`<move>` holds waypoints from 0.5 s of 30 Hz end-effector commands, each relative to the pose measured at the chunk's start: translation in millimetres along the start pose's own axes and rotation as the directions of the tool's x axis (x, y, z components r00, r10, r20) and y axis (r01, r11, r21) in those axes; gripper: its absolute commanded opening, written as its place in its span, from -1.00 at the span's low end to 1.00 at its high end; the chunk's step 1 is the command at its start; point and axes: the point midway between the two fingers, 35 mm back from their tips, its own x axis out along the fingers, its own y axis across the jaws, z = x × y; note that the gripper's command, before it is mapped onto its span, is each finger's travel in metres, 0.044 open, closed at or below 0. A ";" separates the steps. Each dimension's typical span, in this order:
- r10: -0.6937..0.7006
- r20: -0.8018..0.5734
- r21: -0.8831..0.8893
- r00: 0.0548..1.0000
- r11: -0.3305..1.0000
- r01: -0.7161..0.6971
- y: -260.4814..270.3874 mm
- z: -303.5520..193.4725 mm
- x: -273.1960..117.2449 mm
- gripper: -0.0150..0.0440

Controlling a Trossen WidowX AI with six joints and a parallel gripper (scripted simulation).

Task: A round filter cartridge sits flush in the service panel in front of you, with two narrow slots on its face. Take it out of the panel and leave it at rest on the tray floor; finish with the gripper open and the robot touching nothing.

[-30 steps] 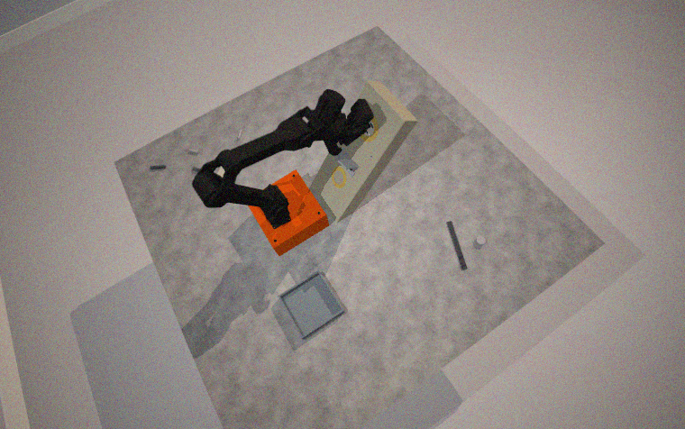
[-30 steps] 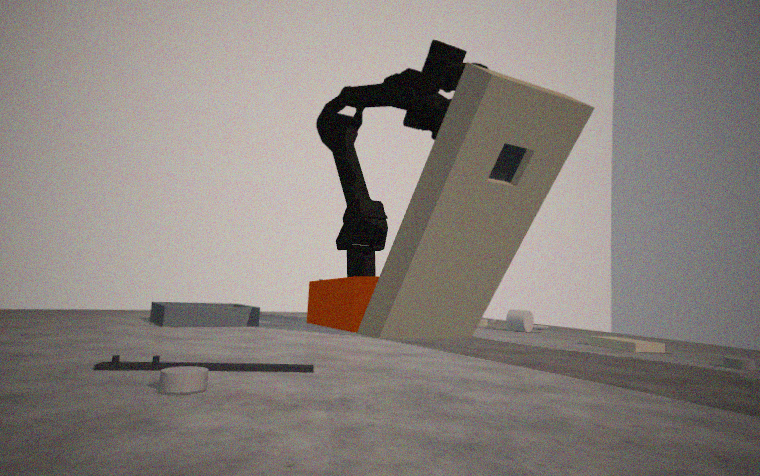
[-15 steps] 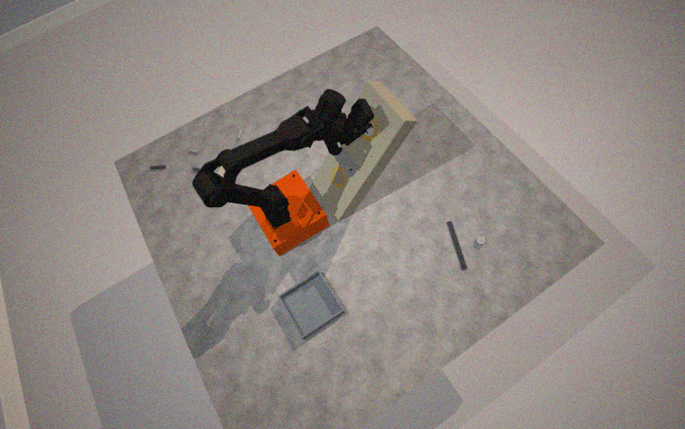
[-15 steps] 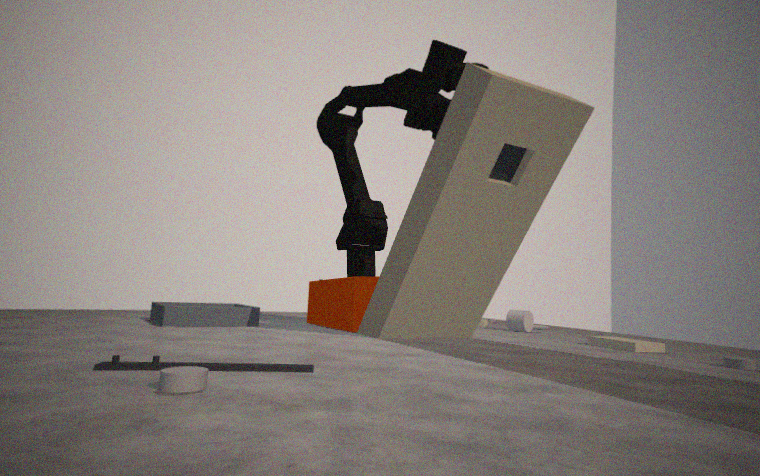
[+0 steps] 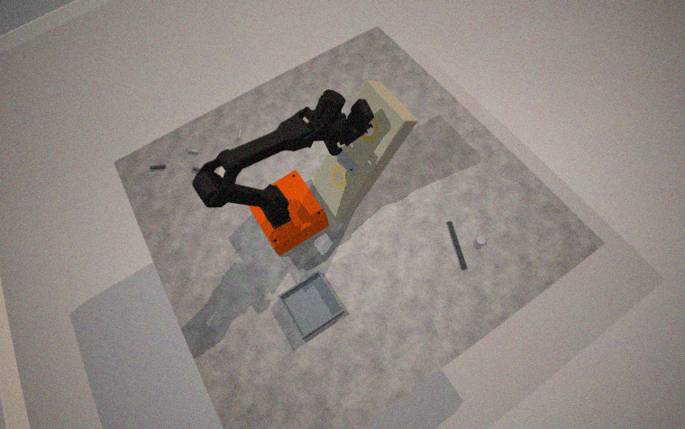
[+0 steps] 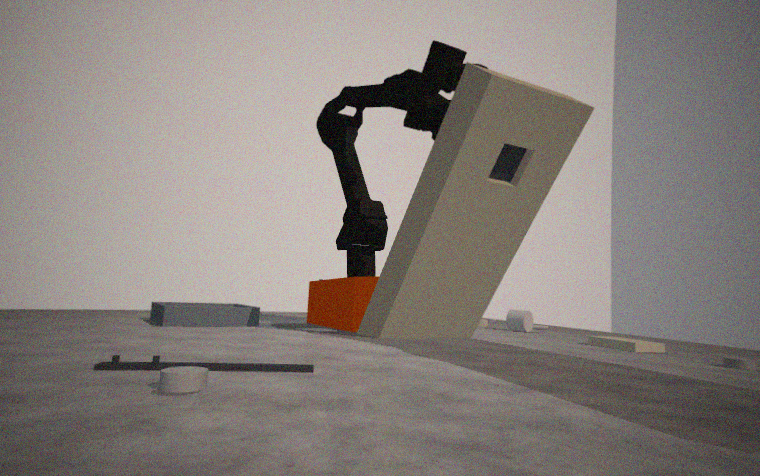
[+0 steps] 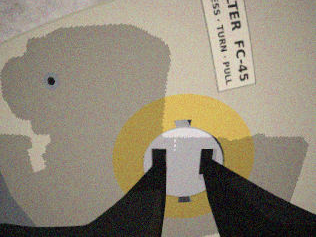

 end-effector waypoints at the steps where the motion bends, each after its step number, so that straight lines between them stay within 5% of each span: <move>1: 0.003 0.004 -0.002 1.000 1.000 -0.003 1.8 0.3 0.4 -0.14; 15: 0.001 0.001 0.000 1.000 1.000 -0.001 0.6 0.0 0.8 -0.14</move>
